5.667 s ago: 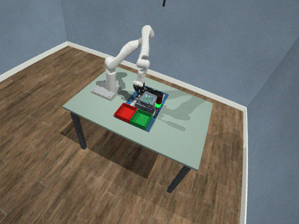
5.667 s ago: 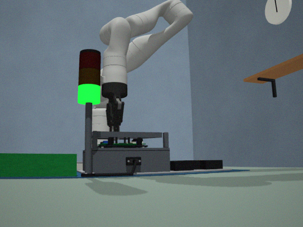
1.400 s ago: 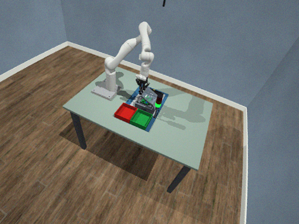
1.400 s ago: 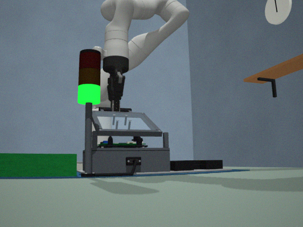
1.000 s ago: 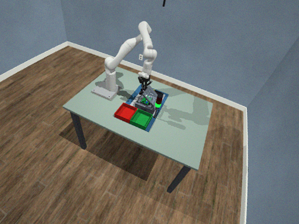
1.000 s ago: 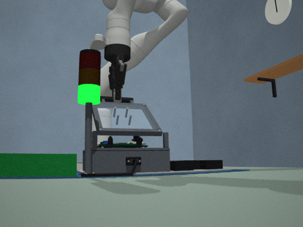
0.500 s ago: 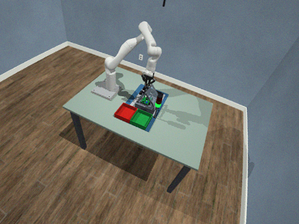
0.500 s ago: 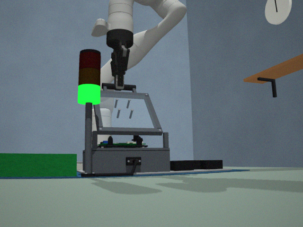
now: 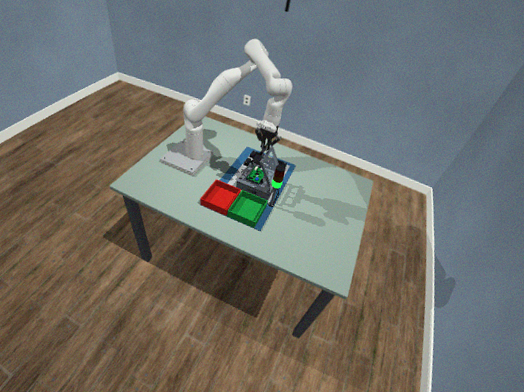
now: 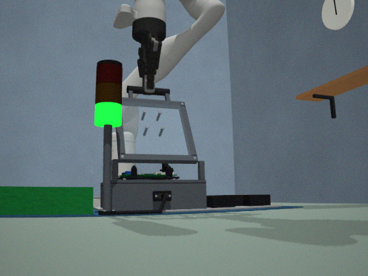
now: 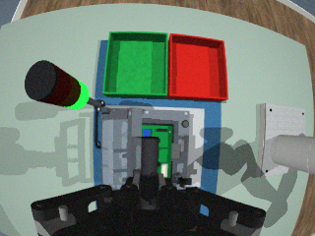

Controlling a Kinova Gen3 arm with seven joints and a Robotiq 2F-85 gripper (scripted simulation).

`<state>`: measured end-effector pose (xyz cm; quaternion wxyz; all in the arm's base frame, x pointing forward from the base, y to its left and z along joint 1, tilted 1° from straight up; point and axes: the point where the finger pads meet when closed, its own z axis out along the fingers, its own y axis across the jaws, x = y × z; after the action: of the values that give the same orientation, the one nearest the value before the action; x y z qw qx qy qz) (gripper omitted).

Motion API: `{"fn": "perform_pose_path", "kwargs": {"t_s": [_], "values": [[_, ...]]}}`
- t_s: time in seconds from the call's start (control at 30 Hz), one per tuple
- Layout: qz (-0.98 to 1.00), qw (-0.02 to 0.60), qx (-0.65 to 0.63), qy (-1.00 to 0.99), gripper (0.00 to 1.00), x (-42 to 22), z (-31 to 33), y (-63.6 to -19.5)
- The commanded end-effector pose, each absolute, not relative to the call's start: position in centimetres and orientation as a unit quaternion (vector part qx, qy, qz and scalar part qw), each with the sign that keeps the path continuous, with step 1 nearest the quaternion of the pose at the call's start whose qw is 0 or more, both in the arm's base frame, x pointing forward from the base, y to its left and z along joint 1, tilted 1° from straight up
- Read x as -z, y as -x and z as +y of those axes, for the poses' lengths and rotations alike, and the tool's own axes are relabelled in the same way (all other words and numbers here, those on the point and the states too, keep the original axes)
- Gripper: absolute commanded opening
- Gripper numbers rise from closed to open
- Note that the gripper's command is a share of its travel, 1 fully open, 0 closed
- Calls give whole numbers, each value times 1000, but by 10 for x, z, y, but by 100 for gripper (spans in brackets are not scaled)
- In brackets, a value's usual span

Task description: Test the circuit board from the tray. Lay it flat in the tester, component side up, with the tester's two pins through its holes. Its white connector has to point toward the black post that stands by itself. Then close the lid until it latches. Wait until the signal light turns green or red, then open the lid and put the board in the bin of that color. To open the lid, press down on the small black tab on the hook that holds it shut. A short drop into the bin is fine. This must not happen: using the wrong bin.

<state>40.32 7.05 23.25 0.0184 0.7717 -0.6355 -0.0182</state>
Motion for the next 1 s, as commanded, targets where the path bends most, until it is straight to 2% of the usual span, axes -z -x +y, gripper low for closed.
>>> {"fn": "perform_pose_path", "kwargs": {"t_s": [0.0, 0.97], "values": [[-632, 5, 5, -775, 0, -236, 75, -427], [-632, 5, 5, -775, 0, -245, 88, -487]]}}
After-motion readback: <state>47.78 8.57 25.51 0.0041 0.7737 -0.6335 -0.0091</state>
